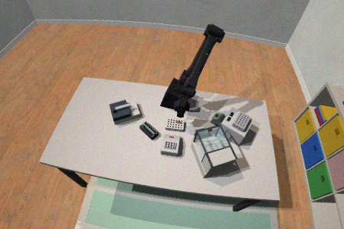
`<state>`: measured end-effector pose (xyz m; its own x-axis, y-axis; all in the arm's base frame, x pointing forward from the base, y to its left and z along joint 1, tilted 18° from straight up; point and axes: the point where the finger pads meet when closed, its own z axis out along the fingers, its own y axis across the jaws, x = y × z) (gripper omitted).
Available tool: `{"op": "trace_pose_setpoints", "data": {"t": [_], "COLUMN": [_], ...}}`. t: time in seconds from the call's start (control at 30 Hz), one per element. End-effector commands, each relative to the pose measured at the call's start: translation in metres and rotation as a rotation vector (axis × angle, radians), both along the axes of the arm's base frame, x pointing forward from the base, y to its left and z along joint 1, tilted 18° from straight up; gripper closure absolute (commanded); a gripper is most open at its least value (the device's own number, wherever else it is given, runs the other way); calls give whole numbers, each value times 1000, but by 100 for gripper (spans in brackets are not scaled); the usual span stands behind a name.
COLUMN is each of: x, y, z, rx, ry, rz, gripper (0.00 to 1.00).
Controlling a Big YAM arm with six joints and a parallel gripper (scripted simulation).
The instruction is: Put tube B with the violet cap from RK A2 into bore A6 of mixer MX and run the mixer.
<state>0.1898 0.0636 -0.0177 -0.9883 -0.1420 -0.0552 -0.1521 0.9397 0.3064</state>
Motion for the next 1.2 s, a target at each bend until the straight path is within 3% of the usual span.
{"op": "trace_pose_setpoints", "data": {"t": [0.0,1.17], "x": [23,23], "y": [-4,-21], "z": [22,76], "rx": [3,-1], "ry": [-51,-59], "rz": [4,4], "gripper": [91,91]}}
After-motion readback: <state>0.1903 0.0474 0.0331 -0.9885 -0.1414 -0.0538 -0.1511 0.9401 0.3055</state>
